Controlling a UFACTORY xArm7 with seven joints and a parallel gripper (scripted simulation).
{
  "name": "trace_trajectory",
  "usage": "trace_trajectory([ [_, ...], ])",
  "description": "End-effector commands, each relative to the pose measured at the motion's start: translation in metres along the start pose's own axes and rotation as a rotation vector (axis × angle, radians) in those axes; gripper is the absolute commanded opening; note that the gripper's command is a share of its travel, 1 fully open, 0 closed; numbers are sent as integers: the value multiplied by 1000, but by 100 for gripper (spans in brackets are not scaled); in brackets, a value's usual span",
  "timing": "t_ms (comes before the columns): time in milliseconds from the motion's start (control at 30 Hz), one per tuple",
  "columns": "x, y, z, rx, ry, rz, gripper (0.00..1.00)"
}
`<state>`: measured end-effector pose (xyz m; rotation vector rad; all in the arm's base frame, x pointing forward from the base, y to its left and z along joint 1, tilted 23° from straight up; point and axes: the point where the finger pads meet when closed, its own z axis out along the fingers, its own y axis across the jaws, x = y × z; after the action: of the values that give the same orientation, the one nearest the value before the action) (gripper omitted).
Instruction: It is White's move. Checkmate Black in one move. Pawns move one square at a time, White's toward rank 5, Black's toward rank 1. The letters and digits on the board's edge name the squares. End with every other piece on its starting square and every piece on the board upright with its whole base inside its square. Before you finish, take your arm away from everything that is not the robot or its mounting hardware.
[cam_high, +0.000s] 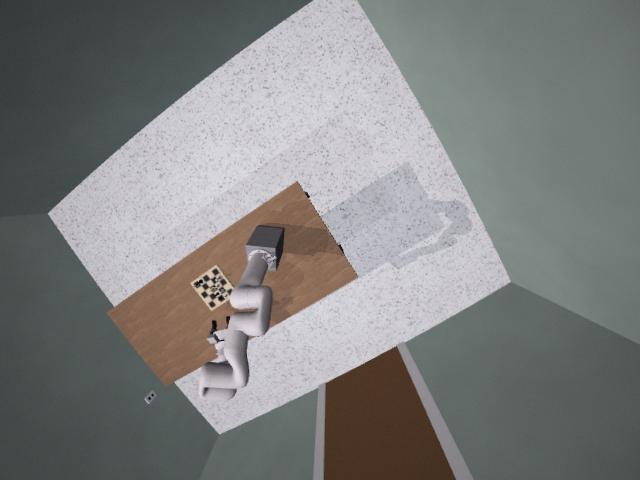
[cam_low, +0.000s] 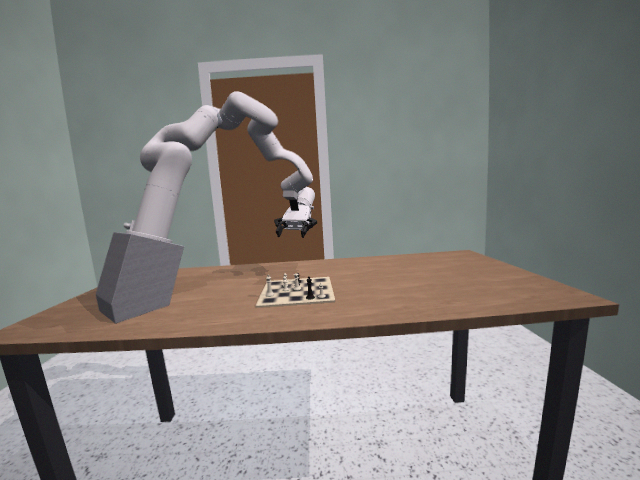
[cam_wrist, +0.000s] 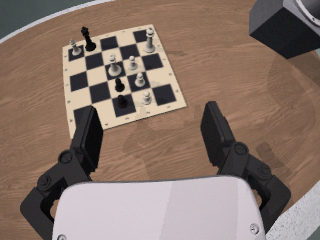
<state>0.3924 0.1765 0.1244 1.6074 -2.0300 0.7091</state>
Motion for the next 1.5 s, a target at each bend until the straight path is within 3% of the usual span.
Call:
trace_trajectory([
  [0, 11, -14, 14, -101, -230, 69, 100],
  [433, 11, -14, 14, -101, -230, 69, 100],
  [500, 23, -30, 28, -183, -465, 169, 100],
  [933, 23, -30, 28, -183, -465, 169, 100],
  [1000, 38, -45, 45, -244, -675, 298, 100],
  [1467, 38, -45, 45, -244, -675, 298, 100],
])
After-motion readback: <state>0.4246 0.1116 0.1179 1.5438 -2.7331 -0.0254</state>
